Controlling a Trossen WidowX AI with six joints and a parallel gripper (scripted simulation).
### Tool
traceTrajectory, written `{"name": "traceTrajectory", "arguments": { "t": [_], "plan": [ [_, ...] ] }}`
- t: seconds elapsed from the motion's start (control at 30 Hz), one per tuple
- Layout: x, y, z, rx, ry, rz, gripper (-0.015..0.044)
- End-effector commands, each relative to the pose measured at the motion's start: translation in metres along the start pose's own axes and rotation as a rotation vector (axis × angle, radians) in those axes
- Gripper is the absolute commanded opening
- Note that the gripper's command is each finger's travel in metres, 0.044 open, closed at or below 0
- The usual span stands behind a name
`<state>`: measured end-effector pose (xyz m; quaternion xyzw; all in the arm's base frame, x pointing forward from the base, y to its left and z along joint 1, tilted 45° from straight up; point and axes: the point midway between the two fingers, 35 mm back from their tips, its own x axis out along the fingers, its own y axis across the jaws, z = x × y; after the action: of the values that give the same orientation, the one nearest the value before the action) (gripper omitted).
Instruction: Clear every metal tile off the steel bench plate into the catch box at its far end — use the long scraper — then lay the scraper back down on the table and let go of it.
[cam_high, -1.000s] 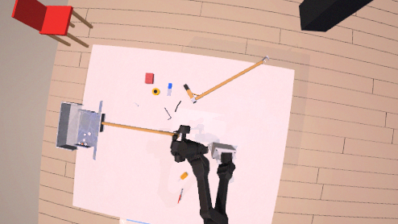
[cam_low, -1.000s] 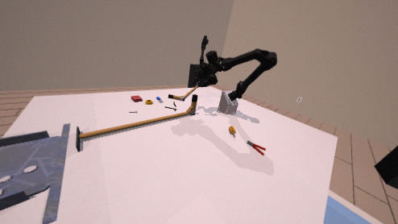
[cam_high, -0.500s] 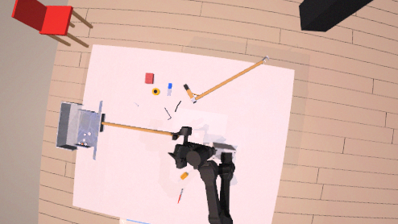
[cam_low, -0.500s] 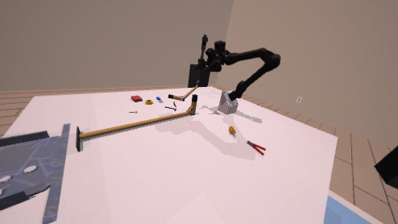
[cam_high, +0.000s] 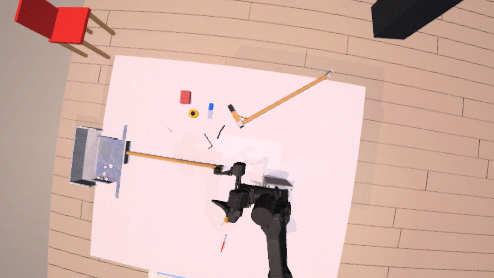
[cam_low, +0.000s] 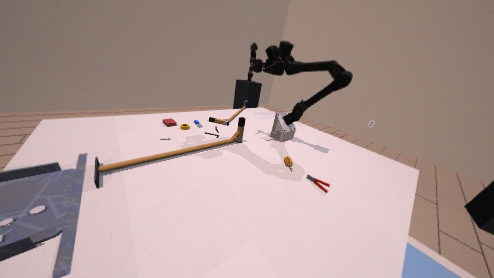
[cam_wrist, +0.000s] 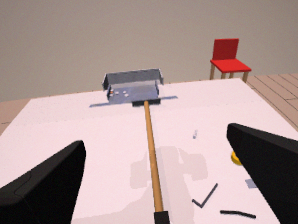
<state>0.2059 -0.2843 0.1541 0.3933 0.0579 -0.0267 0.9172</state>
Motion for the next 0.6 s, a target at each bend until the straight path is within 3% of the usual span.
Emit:
{"name": "traceTrajectory", "arguments": {
  "t": [0.0,0.57],
  "plan": [
    [-0.0166,0.0064,0.0179,-0.020,-0.043,0.010,0.0440],
    [-0.0259,0.0094,0.0259,-0.030,-0.064,0.011,0.0440]
  ]
}}
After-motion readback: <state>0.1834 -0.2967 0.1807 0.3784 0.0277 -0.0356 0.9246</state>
